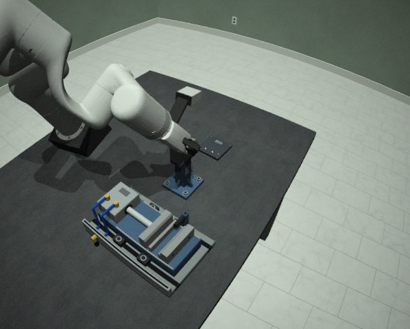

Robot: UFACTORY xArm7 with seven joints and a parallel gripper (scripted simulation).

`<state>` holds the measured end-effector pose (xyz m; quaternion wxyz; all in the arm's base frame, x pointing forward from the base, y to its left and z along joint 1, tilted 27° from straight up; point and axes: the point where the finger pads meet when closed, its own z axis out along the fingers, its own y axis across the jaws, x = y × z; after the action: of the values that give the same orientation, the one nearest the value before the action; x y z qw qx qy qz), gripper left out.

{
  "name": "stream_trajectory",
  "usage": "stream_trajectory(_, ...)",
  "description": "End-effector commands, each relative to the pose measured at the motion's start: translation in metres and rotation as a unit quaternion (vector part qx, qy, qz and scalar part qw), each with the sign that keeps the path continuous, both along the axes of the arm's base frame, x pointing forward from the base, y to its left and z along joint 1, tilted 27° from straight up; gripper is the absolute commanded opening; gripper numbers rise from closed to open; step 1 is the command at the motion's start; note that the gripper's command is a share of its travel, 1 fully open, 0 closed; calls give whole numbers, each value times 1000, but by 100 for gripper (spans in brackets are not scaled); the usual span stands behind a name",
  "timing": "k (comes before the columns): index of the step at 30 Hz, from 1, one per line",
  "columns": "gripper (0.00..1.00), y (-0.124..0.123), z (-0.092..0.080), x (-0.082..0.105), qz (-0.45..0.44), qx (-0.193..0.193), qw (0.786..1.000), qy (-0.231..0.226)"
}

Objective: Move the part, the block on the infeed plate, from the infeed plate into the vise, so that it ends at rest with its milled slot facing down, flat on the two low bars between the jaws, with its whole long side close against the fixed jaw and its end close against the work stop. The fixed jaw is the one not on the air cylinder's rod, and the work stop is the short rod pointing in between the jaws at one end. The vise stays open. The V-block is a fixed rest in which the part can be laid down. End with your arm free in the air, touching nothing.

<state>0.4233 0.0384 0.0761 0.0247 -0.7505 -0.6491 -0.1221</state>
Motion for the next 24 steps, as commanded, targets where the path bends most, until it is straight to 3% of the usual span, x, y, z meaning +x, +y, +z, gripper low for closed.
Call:
stream_trajectory(1, 89, 1, 1, 1, 2, 10, 1000, -4)
stream_trajectory(24, 89, 0, 1, 1, 6, 43, 999, -9)
